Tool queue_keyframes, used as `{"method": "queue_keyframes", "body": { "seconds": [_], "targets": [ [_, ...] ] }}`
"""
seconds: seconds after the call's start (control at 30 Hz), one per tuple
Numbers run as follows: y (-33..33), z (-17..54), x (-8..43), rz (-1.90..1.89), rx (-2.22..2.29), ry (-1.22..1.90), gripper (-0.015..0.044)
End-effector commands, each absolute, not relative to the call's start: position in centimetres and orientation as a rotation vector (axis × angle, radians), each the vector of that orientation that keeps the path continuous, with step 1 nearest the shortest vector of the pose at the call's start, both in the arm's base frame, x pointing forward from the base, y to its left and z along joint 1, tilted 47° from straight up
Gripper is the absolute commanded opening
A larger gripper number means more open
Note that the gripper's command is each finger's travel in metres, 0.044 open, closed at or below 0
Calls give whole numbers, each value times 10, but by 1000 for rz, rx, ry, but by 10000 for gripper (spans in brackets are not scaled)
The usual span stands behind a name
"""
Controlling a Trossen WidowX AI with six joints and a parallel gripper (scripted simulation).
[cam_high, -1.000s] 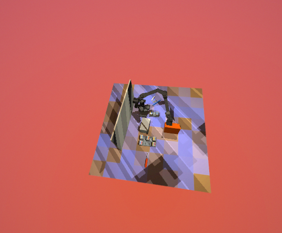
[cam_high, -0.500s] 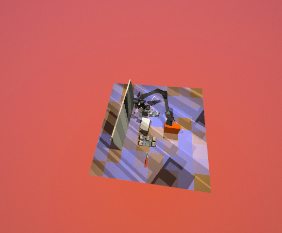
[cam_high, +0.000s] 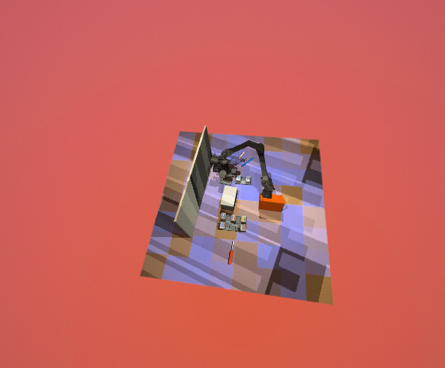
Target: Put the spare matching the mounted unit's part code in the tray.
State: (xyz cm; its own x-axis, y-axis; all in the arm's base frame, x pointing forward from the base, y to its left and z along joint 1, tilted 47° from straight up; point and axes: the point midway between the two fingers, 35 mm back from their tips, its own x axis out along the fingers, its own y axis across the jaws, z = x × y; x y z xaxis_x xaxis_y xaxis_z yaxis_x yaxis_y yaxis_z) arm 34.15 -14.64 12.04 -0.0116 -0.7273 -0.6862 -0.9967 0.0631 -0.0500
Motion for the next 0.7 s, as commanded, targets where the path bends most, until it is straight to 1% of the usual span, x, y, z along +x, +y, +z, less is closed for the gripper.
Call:
{"method": "queue_keyframes", "body": {
  "seconds": [0.0,0.67],
  "targets": [
    [-149,117,339,639,-1722,1802,0],
    [-162,107,336,635,-1725,1805,0]
  ]
}}
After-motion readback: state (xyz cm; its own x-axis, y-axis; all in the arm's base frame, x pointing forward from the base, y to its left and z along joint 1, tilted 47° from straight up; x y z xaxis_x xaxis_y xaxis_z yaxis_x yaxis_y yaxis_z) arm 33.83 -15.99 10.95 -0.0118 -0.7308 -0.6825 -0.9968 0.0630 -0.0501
